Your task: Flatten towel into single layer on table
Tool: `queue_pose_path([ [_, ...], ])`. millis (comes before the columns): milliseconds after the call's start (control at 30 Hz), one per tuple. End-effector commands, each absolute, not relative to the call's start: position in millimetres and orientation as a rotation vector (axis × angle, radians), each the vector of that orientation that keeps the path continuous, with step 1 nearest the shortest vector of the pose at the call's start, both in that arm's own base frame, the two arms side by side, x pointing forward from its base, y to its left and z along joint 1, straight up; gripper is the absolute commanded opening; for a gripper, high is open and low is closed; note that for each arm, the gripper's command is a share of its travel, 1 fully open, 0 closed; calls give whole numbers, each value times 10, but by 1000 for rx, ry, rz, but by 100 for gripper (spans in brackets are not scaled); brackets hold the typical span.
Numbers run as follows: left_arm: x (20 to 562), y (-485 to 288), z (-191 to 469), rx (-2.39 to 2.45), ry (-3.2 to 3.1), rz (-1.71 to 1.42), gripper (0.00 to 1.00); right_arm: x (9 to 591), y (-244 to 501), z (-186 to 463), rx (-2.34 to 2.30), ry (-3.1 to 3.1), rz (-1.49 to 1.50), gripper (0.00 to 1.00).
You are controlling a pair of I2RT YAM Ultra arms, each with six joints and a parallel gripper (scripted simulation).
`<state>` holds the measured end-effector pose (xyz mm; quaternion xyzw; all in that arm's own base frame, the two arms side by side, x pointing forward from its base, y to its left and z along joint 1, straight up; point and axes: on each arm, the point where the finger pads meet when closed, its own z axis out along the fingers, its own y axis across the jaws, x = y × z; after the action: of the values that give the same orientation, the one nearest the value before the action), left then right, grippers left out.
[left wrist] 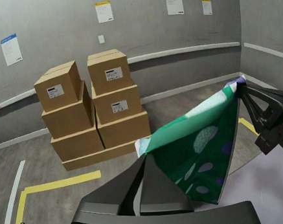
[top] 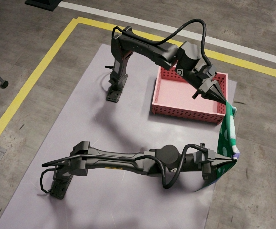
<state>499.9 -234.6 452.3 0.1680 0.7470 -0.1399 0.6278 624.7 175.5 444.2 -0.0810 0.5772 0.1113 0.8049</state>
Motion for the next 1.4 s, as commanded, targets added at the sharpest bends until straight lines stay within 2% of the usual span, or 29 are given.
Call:
queue_pose_path([
  [0,4945,-2216,4707,351,1680,-314,0,6064,1687,4884,-149,1146,239,0],
  [33,5040,-2455,4502,374,1653,-341,0,6304,1586,4599,-136,1157,216,0],
  [233,5408,-2812,4392,355,1496,-379,0,6540,1218,4596,-91,1063,165,0],
  [400,5502,-2838,4392,334,1405,-391,0,6592,1134,4595,-81,1039,154,0],
  [433,5497,-2765,4600,316,1365,-387,0,6592,1134,4595,-81,1039,154,0],
  [500,5497,-2765,4600,316,1365,-387,0,6592,1134,4595,-81,1039,154,0],
  [533,5372,-2722,4804,311,1338,-393,0,6437,1240,4819,-89,1010,173,0],
  [667,5372,-2722,4804,311,1338,-393,0,6453,1202,4806,-87,1016,167,0],
  [767,5484,-2779,4592,320,1373,-389,0,6578,1131,4608,-83,1060,153,0],
  [867,5342,-2772,4718,330,1386,-395,0,6474,1112,4741,-83,1058,153,0],
  [900,5282,-2828,4680,349,1424,-401,0,6499,1114,4504,-90,1135,149,0],
  [1333,5110,-2864,4490,399,1563,-395,0,6316,1071,4307,-105,1316,140,0],
  [1367,5052,-2892,4198,430,1650,-388,0,6233,1052,4219,-112,1399,135,0],
])
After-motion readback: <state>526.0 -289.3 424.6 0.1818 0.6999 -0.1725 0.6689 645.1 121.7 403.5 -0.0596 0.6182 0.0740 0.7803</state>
